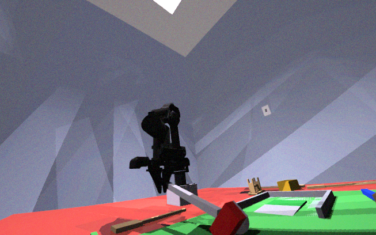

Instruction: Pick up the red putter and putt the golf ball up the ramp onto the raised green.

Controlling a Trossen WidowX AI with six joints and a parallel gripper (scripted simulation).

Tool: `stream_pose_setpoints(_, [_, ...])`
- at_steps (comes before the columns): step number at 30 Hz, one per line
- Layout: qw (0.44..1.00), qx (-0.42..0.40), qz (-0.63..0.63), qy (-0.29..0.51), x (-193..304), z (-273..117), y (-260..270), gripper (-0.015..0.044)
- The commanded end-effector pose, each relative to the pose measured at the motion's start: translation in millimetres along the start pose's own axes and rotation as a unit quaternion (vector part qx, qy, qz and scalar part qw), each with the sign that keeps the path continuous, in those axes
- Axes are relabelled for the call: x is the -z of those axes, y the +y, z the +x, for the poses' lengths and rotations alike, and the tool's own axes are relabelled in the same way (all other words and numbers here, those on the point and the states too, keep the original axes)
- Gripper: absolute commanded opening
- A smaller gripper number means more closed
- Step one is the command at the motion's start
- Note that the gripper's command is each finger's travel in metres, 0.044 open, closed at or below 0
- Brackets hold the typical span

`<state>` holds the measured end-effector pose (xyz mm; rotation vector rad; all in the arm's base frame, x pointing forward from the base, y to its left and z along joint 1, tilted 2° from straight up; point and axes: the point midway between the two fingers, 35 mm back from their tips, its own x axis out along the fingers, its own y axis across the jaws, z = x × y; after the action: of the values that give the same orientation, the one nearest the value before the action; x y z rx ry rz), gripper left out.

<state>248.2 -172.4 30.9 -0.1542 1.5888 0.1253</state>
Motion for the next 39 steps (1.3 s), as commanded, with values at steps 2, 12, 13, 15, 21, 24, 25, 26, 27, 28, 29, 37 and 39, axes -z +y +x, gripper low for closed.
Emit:
stream_pose_setpoints(2, [1.000,0.001,0.000,-0.001,-0.5,-0.7,-1.3,0.0000])
stream_pose_setpoints(12, [1.000,0.004,0.000,-0.002,-0.8,2.1,-31.5,0.0000])
stream_pose_setpoints(13, [1.000,0.004,0.000,-0.002,-0.8,2.1,-31.5,0.0000])
stream_pose_setpoints(15, [1.000,0.004,0.000,-0.002,-0.8,2.1,-31.5,0.0000])
stream_pose_setpoints(21, [1.000,0.001,0.003,0.000,0.4,3.3,-28.3,0.0000])
stream_pose_setpoints(24, [1.000,0.001,0.003,-0.001,-4.2,2.1,-9.5,0.0000])
stream_pose_setpoints(25, [1.000,0.001,0.003,-0.001,-6.7,1.4,3.6,0.0000])
stream_pose_setpoints(26, [1.000,0.001,0.002,-0.001,-8.4,0.9,16.7,0.0000])
stream_pose_setpoints(27, [1.000,0.000,0.002,-0.002,-9.4,0.7,29.6,0.0000])
stream_pose_setpoints(28, [1.000,0.000,0.002,-0.002,-9.8,0.6,42.4,0.0000])
stream_pose_setpoints(29, [1.000,0.000,0.001,-0.002,-9.6,0.7,55.0,0.0000])
stream_pose_setpoints(37, [1.000,-0.001,0.000,-0.003,-1.2,3.5,107.6,0.0000])
stream_pose_setpoints(39, [1.000,-0.001,0.000,-0.003,-1.3,2.6,107.6,0.0000])
